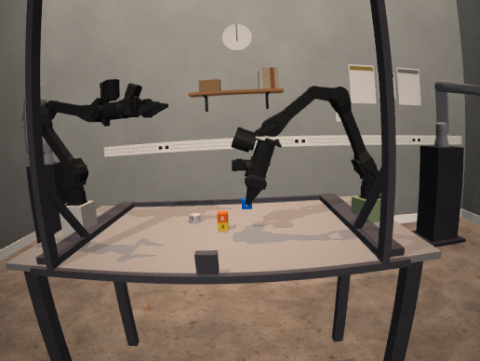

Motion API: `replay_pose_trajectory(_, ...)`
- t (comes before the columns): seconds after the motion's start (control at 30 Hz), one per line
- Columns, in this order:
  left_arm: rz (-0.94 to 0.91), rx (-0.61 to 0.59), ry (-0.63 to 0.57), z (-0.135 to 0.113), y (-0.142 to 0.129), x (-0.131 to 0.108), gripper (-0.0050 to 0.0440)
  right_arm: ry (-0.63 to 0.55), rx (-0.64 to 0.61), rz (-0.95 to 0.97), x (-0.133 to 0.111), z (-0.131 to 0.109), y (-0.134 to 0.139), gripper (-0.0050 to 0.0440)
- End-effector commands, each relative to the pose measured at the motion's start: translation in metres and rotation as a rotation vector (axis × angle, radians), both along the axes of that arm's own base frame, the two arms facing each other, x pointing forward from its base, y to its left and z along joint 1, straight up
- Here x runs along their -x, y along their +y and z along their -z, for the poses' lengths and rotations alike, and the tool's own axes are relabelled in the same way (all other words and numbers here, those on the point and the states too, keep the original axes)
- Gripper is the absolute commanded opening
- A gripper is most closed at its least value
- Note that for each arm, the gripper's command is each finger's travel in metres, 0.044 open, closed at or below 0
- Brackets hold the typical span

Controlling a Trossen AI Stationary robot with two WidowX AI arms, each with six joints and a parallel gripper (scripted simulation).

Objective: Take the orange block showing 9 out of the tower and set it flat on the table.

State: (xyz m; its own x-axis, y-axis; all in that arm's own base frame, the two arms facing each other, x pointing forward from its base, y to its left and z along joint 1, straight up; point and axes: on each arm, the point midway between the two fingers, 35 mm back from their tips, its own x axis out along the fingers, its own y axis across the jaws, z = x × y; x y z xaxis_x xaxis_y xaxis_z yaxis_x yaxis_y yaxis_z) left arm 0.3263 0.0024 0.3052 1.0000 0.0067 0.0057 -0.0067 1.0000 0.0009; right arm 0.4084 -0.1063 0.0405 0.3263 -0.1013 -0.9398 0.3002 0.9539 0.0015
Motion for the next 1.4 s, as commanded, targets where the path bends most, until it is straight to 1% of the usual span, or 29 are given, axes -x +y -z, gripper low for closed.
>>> replay_pose_trajectory(0.0,-0.001,-0.005,0.009,0.006,0.003,-0.010,0.0400,-0.034,0.010,0.001,-0.004,-0.013,-0.001,-0.0050)
replay_pose_trajectory(0.13,-0.013,-0.009,0.060,0.034,0.010,-0.034,0.0400,-0.034,0.010,0.001,-0.004,-0.013,-0.001,-0.0050)
replay_pose_trajectory(0.27,-0.030,-0.009,0.131,0.079,0.023,-0.062,0.0400,-0.034,0.010,0.001,-0.004,-0.013,-0.001,-0.0050)
replay_pose_trajectory(0.3,-0.035,-0.010,0.138,0.087,0.026,-0.068,0.0400,-0.034,0.010,0.001,-0.004,-0.013,-0.001,-0.0050)
replay_pose_trajectory(0.43,-0.049,-0.006,0.199,0.129,0.038,-0.084,0.0400,-0.034,0.010,0.001,-0.004,-0.013,-0.001,-0.0050)
replay_pose_trajectory(0.5,-0.049,-0.006,0.199,0.129,0.038,-0.084,0.0400,-0.034,0.010,0.001,-0.004,-0.013,-0.001,-0.0050)
replay_pose_trajectory(0.6,-0.060,0.000,0.261,0.171,0.048,-0.093,0.0400,-0.034,0.010,0.001,-0.004,-0.013,-0.001,-0.0050)
replay_pose_trajectory(0.67,-0.067,0.004,0.293,0.195,0.054,-0.095,0.0400,-0.034,0.010,0.001,-0.004,-0.013,-0.001,-0.0050)
replay_pose_trajectory(0.8,-0.076,0.012,0.339,0.230,0.062,-0.096,0.0400,-0.034,0.010,0.001,-0.004,-0.013,-0.001,-0.0050)
replay_pose_trajectory(0.93,-0.078,0.016,0.343,0.251,0.063,-0.096,0.0400,-0.034,0.010,0.001,-0.004,-0.013,-0.001,-0.0050)
replay_pose_trajectory(1.0,-0.076,0.017,0.350,0.267,0.061,-0.094,0.0400,-0.034,0.010,0.001,-0.004,-0.013,-0.001,-0.0050)
replay_pose_trajectory(1.07,-0.076,0.017,0.350,0.267,0.061,-0.094,0.0400,-0.034,0.010,0.001,-0.004,-0.013,-0.001,-0.0050)
replay_pose_trajectory(1.23,-0.075,0.015,0.337,0.296,0.062,-0.098,0.0400,-0.034,0.010,0.001,-0.004,-0.013,-0.001,-0.0050)
replay_pose_trajectory(1.37,-0.076,0.015,0.337,0.312,0.062,-0.098,0.0400,-0.034,0.010,0.001,-0.004,-0.013,-0.001,-0.0050)
